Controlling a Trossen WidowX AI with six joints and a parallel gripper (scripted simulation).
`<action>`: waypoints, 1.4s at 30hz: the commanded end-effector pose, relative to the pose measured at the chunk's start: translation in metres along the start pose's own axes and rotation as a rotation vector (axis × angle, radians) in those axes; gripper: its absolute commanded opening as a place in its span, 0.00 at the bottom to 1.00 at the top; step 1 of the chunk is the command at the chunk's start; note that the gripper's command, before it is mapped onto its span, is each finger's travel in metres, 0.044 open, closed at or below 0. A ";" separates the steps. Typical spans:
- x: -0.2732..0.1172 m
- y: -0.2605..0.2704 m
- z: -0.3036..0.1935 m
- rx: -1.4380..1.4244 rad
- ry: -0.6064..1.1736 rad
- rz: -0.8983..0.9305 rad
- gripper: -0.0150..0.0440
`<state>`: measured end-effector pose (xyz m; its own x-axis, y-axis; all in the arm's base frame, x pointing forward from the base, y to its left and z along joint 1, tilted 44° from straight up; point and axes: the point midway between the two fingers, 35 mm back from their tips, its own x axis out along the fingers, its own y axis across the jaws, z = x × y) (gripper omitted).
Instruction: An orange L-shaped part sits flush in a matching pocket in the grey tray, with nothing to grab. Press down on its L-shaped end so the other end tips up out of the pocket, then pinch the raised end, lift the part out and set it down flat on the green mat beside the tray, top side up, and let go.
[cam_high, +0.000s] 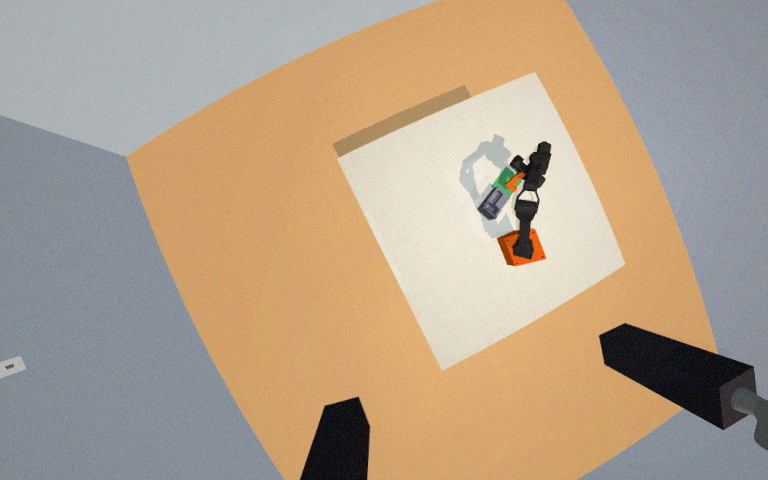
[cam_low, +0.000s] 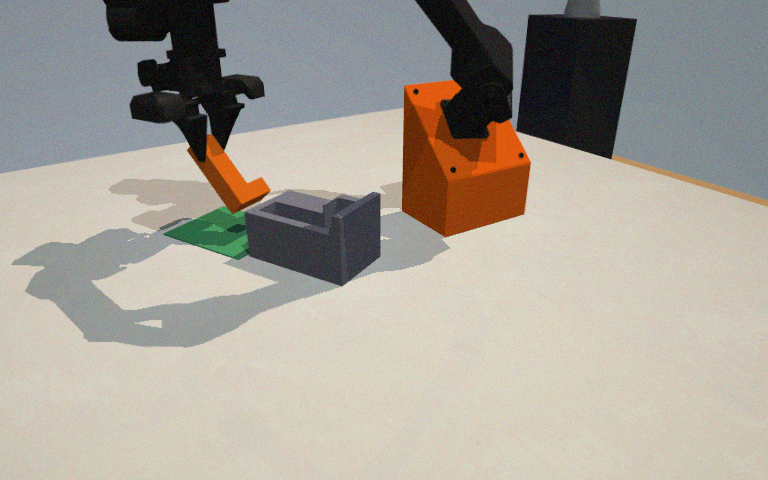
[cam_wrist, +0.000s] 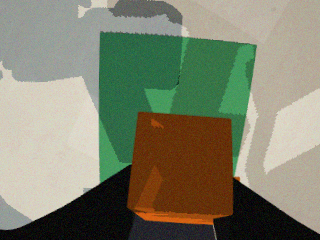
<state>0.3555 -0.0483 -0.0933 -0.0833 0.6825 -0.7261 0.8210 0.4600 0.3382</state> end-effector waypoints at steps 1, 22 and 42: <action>0.006 0.000 -0.001 0.005 0.003 0.005 0.25; 0.034 0.000 -0.001 0.005 0.004 0.005 0.25; -0.004 0.001 0.002 0.003 0.001 0.001 0.88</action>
<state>0.3504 -0.0311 -0.1077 -0.1051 0.6912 -0.7150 0.8252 0.4619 0.3251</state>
